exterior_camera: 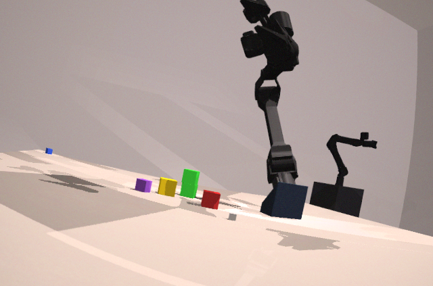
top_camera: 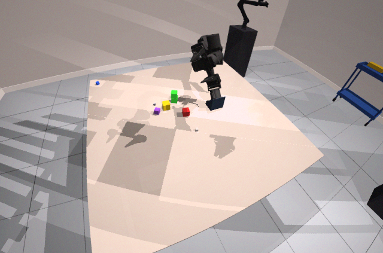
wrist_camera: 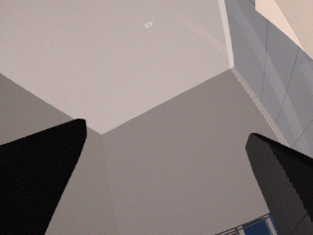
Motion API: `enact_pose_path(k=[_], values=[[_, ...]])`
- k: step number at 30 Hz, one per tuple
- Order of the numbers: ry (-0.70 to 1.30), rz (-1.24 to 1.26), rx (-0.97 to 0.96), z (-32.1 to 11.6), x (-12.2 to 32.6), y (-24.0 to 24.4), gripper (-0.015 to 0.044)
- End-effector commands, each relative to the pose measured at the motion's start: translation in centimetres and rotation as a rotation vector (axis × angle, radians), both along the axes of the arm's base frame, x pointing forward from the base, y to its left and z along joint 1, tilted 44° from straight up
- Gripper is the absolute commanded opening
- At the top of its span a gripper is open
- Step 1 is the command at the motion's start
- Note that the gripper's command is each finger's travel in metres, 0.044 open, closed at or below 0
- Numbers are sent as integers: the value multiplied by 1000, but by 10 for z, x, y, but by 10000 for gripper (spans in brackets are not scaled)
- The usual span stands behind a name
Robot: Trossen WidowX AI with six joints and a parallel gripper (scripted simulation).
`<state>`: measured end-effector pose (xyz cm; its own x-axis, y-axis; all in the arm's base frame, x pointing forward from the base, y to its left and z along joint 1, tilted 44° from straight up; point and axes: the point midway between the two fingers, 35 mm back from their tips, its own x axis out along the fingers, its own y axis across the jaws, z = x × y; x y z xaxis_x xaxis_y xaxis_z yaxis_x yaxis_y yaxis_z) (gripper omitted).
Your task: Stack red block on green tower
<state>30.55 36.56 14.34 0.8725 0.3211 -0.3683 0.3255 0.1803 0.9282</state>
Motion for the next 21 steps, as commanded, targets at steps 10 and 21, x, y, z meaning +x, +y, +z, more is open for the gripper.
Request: enact_pose_path(k=[10, 21], values=[[398, 22, -864, -90, 14, -154, 440], [876, 208, -1325, -103, -32, -271, 440]])
